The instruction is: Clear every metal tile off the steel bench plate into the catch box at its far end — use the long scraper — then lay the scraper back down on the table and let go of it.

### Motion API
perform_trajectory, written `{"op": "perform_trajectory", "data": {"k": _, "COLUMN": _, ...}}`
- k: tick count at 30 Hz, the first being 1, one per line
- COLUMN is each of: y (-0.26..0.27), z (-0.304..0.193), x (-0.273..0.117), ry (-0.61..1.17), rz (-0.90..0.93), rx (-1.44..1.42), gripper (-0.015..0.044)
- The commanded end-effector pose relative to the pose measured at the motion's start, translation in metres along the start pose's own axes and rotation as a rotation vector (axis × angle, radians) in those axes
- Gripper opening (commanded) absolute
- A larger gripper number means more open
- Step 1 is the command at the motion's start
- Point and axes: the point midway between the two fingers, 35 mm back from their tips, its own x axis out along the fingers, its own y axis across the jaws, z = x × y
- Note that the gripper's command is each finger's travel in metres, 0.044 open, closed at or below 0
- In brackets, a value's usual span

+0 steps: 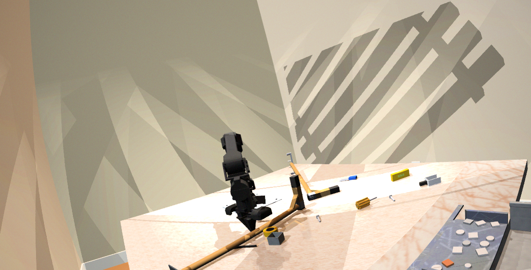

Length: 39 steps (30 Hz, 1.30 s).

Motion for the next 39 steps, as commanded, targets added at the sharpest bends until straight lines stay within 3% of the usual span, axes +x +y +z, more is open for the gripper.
{"op": "perform_trajectory", "data": {"k": 1, "y": -0.005, "z": 0.0, "x": 0.002, "ry": -0.001, "rz": -0.001, "rx": 0.004, "gripper": 0.0}}
{"op": "perform_trajectory", "data": {"k": 39, "y": -0.043, "z": 0.002, "x": 0.003, "ry": -0.001, "rz": -0.004, "rx": 0.004, "gripper": 0.0}}
